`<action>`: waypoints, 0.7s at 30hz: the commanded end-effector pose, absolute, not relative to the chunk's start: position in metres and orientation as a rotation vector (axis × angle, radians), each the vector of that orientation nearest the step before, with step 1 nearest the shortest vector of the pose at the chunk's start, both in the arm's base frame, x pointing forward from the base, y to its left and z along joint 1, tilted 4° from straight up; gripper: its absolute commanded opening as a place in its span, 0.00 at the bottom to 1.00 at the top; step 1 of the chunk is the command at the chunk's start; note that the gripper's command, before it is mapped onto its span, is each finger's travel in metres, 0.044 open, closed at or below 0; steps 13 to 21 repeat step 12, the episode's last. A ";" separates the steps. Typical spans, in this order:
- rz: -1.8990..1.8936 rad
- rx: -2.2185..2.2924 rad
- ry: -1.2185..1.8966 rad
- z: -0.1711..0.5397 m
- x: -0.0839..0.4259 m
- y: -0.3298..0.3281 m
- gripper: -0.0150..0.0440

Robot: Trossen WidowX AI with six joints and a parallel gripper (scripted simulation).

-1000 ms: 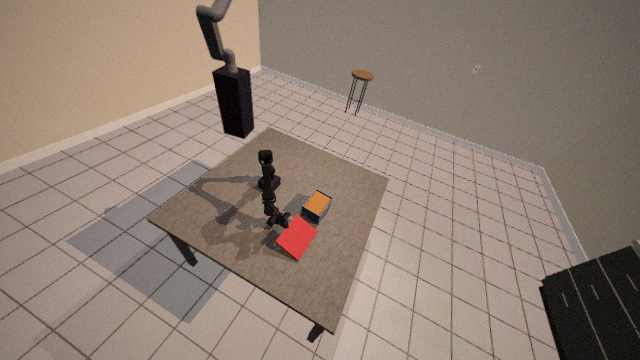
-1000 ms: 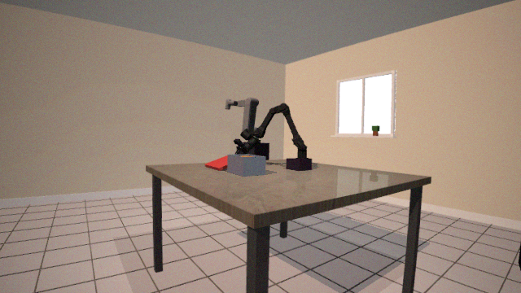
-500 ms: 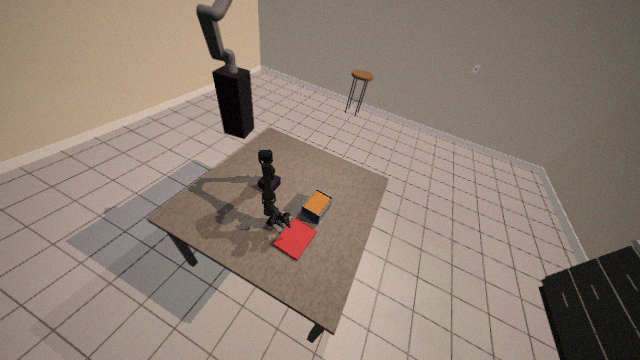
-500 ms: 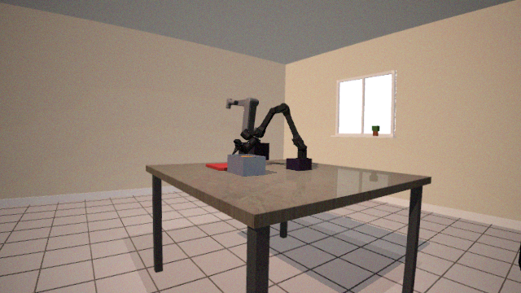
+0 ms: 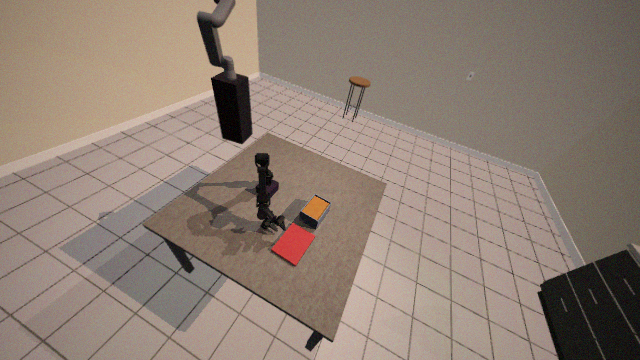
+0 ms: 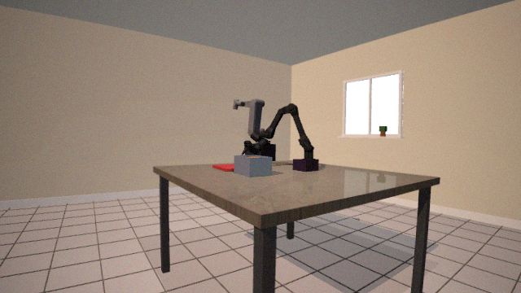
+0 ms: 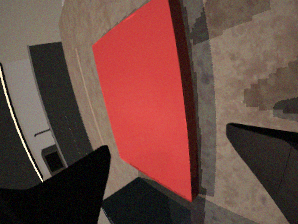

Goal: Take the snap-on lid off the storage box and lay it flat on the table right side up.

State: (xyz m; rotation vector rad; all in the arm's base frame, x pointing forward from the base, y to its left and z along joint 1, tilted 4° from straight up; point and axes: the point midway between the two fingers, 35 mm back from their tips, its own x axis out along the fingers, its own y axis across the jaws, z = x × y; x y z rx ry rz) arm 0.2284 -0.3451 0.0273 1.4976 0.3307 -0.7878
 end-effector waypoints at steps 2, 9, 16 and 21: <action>-0.785 1.495 0.330 0.029 0.217 -0.341 1.00; -0.786 1.495 0.331 0.029 0.203 -0.337 1.00; -0.786 1.495 0.331 0.029 0.197 -0.335 1.00; -0.786 1.495 0.331 0.029 0.197 -0.335 1.00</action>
